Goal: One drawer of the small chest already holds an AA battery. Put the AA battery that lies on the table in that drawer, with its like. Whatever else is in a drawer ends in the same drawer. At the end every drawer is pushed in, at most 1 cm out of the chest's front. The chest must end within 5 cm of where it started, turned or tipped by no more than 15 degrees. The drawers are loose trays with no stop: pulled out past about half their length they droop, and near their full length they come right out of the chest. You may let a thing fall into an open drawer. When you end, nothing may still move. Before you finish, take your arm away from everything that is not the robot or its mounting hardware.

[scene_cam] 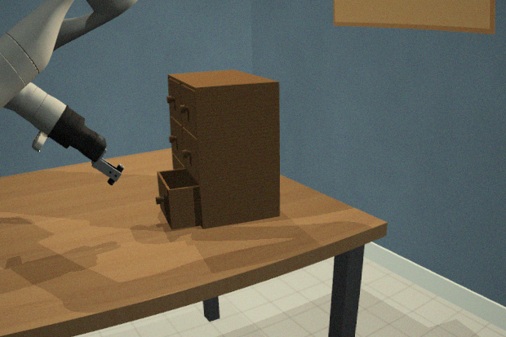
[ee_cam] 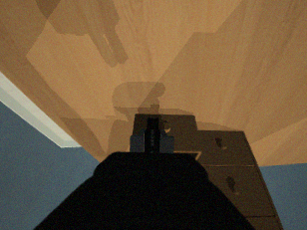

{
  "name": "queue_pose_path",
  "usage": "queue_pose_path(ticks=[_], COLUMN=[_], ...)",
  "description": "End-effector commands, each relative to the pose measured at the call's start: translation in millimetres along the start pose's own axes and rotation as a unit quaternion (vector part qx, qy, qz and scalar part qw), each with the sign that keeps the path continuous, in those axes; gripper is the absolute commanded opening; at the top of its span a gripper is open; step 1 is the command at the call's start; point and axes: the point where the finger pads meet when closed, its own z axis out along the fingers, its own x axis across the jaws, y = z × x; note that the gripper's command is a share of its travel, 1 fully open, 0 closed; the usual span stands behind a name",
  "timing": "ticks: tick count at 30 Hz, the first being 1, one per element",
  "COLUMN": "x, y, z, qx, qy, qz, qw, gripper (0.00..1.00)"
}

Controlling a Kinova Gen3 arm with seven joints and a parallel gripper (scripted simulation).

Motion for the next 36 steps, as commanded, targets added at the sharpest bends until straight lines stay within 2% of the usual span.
queue_pose_path(ticks=[1,19,36], x=[0.5,0.6,0.6], y=[0.3,1.7,10.0], z=[-0.4,1.2,11.1], qx=[-0.001,-0.001,-0.001], qy=[0.001,0.001,0.001], qz=[-0.001,-0.001,-0.001], qw=[1.000,1.000,1.000], gripper=[0.31,0.31,0.31])
